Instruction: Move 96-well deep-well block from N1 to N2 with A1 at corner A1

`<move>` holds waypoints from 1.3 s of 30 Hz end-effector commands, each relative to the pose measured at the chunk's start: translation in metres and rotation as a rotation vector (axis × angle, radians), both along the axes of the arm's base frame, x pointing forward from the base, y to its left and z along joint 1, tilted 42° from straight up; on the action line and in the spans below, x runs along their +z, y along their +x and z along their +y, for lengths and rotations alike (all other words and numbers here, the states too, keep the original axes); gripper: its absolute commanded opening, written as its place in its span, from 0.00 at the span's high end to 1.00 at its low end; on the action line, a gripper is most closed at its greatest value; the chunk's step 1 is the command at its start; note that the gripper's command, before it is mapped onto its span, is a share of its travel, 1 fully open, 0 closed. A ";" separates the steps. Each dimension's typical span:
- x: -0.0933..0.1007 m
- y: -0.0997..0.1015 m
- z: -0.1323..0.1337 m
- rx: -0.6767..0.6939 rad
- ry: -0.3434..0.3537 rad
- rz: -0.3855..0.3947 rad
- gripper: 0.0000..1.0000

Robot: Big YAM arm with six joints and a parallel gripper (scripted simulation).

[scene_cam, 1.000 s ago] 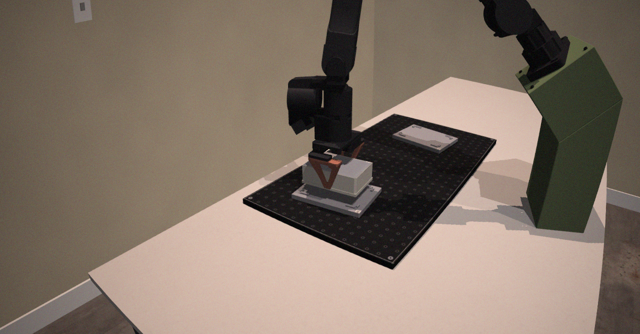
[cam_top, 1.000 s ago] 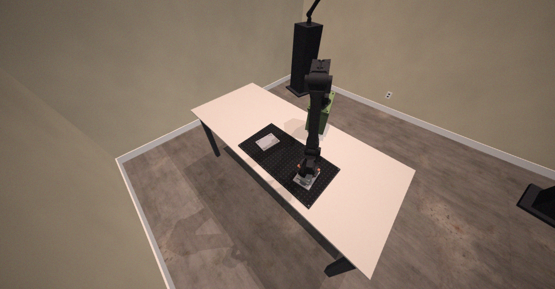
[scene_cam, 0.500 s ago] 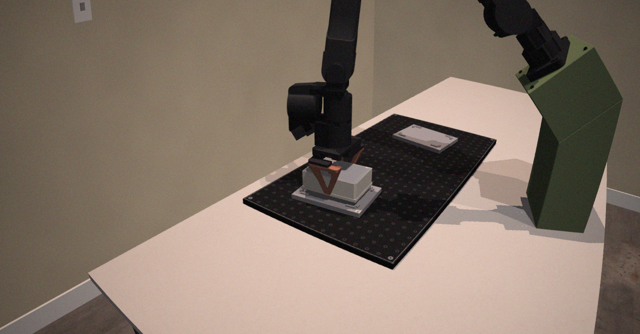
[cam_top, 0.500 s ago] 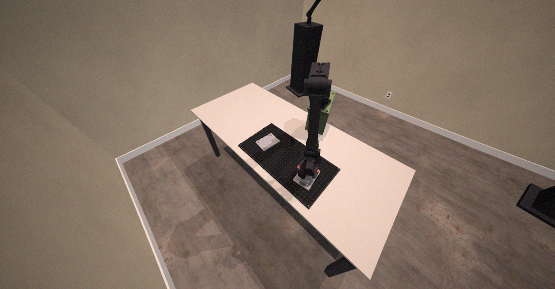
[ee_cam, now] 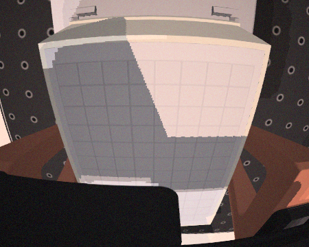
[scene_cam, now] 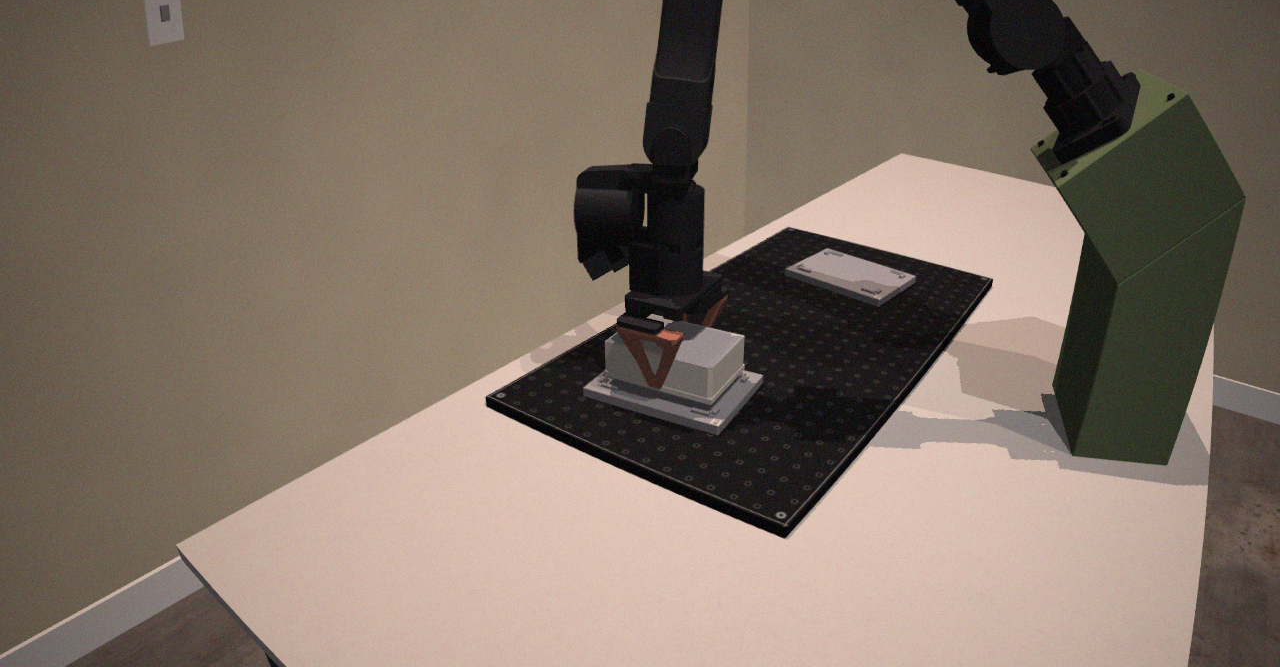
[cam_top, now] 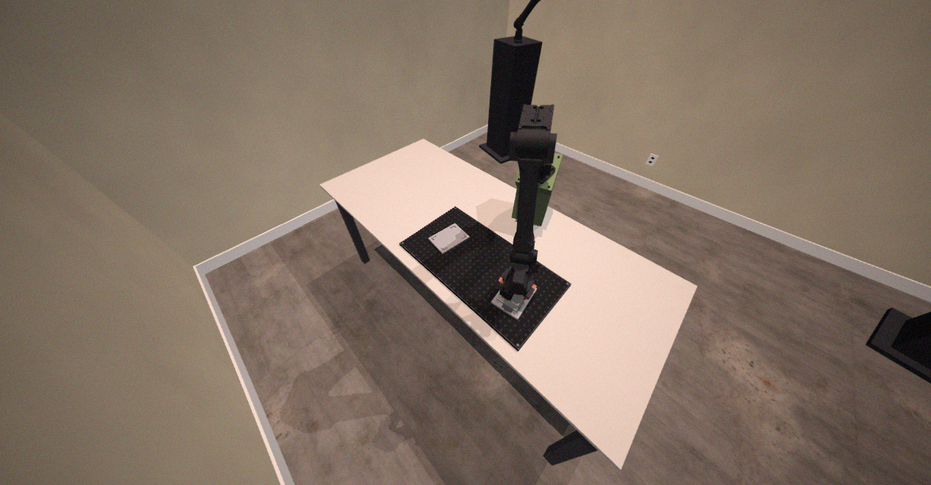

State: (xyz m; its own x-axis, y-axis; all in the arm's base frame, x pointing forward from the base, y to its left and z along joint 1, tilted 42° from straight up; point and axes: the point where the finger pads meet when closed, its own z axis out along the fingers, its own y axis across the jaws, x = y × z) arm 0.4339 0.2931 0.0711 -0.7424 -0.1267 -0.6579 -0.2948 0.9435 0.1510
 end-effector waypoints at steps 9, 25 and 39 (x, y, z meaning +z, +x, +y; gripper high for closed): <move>0.002 0.009 0.002 0.003 0.004 -0.017 1.00; 0.001 0.011 0.002 0.002 0.004 -0.017 1.00; -0.001 0.012 0.002 0.001 0.004 -0.017 1.00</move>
